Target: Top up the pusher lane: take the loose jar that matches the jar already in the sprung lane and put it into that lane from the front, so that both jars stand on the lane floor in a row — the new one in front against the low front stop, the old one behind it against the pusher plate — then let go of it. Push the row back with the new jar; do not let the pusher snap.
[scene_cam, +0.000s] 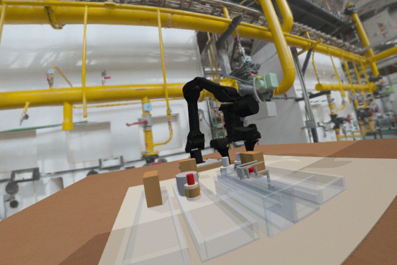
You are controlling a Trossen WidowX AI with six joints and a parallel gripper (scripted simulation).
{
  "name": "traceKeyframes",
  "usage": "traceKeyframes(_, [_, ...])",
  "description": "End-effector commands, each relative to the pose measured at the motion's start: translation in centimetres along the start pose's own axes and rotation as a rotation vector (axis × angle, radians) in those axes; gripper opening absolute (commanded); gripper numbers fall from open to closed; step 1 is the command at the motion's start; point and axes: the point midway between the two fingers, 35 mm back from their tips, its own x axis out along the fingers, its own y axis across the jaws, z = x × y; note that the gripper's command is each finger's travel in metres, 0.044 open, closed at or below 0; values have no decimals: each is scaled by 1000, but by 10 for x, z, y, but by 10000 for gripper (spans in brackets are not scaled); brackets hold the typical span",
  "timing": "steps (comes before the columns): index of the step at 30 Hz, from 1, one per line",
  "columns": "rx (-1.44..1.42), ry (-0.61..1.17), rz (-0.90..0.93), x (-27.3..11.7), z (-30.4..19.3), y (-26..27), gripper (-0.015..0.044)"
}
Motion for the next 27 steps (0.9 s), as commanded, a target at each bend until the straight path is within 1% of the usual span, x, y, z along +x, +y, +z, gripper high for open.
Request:
traceKeyframes(1, [2,2,-6,7,-1,-1,440])
traceKeyframes(2, [2,2,-6,7,-1,-1,440])
traceKeyframes(12, [2,2,-6,7,-1,-1,177])
traceKeyframes(18, [2,2,-6,7,-1,-1,138])
traceKeyframes(21, [2,2,-6,4,0,-1,59])
traceKeyframes(23, [2,1,-6,-6,1,1,6])
traceKeyframes(27, [2,1,-6,-28,2,4,0])
